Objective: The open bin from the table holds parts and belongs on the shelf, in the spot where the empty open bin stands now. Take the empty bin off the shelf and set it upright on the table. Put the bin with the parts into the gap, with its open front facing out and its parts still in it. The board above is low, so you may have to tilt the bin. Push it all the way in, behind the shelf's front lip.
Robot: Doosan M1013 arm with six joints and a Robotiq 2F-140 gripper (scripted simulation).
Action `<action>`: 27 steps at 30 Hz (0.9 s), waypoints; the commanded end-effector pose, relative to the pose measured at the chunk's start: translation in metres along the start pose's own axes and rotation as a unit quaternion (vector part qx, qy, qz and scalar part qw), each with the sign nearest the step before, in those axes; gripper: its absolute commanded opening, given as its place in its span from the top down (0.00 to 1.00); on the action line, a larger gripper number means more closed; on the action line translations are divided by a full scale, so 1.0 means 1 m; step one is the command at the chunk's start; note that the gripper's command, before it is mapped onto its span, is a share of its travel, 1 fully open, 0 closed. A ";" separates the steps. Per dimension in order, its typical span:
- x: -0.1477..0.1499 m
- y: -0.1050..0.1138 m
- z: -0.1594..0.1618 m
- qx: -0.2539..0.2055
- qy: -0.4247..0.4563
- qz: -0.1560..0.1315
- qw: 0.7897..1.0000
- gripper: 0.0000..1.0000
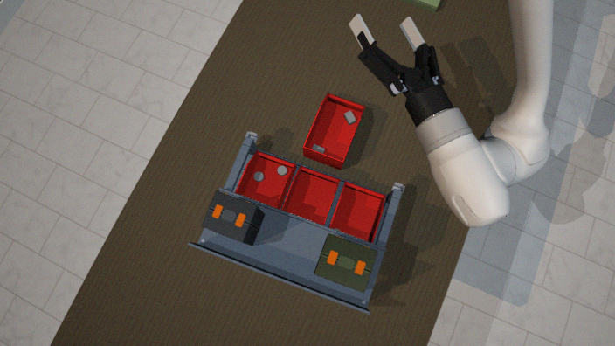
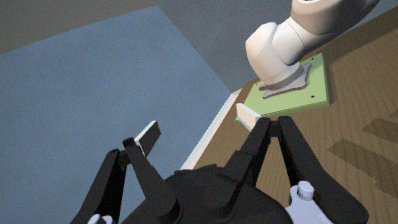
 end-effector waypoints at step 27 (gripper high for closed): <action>-0.077 0.094 0.063 -0.413 -0.114 0.218 0.877 0.00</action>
Point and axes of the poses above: the point where the finger pads meet when closed, its own y axis back along the fingers, its own x axis across the jaws, z = x × y, the point moved 2 cm from there along y, back along the fingers
